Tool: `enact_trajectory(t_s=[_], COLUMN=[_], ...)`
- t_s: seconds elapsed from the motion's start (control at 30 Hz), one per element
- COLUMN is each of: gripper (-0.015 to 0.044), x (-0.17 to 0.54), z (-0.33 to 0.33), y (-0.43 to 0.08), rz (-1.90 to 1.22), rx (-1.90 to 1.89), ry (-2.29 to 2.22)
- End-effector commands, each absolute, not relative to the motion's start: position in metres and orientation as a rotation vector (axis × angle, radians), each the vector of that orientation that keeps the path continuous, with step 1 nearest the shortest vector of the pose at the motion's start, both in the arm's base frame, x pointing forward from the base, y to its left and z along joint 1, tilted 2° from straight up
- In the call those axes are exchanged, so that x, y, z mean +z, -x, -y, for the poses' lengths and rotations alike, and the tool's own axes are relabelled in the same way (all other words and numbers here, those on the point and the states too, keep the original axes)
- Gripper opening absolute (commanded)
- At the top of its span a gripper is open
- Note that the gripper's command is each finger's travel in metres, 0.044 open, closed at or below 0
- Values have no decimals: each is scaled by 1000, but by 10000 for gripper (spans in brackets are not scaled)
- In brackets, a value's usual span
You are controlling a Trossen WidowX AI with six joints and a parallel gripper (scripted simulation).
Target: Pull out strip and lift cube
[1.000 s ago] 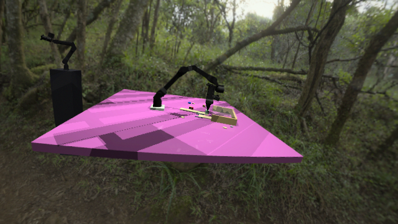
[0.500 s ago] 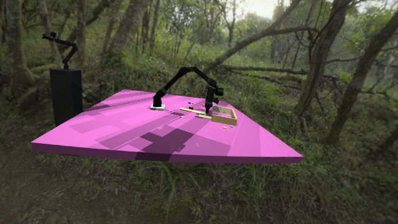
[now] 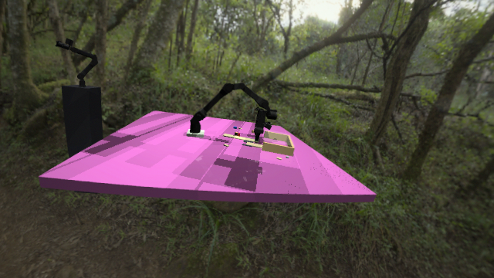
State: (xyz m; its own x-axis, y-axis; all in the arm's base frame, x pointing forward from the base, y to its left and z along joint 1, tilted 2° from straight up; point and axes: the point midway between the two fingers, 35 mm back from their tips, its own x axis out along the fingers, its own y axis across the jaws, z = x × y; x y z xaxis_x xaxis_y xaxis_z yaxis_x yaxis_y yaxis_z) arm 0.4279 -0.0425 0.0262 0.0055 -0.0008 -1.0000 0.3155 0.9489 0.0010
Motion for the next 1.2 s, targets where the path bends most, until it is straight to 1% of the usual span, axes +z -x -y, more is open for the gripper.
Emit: enact_trajectory(t_s=[0.0, 0.1, 0.6, 0.77, 1.17], gripper=[72, 0, 0, 0, 0], x=[27, 29, 66, 68, 68], z=[43, 42, 37, 36, 32], y=[-428, -426, -371, -366, -325], rz=[-1550, -1550, -1558, -1558, -1562], rx=[-252, -252, -253, -253, -253], ry=[-252, -251, -247, -246, -246])
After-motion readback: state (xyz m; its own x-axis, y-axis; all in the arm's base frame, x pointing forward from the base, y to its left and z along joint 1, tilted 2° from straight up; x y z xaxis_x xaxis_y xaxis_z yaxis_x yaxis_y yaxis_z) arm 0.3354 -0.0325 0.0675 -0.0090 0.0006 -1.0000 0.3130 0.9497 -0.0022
